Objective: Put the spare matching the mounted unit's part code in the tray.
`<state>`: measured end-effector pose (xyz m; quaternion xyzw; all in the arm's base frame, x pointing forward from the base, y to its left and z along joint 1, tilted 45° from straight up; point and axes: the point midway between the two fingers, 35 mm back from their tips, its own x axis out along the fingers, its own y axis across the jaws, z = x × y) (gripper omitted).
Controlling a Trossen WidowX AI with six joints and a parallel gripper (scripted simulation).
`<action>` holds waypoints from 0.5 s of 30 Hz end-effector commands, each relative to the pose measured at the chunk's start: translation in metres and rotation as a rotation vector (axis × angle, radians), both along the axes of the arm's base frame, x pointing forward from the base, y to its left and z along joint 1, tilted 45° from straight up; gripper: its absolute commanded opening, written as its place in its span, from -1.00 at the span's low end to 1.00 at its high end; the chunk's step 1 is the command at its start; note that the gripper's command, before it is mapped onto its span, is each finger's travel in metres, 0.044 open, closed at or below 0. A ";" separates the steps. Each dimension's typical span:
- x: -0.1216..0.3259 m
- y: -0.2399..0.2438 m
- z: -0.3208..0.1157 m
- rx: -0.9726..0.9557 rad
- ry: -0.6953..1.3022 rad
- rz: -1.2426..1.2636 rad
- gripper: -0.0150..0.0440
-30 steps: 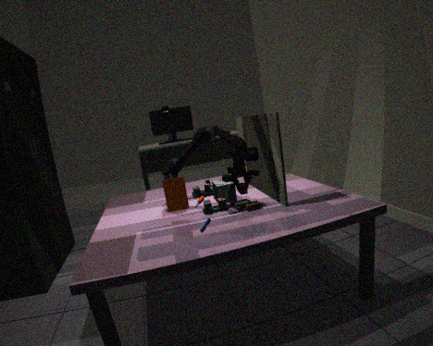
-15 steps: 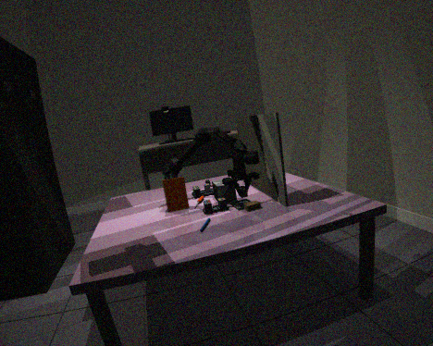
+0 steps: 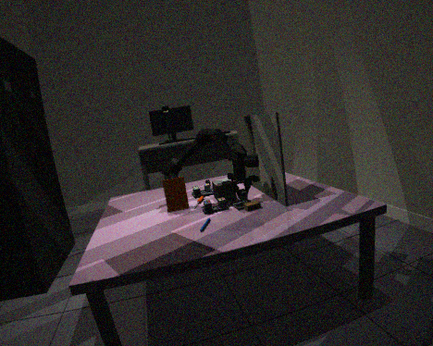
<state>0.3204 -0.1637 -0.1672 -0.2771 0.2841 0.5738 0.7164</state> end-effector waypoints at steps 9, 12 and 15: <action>-0.001 0.011 -0.009 0.010 0.004 -0.006 -0.49; -0.001 0.014 -0.011 0.010 0.003 -0.005 -0.49; -0.001 0.016 -0.012 0.011 0.003 -0.005 -0.49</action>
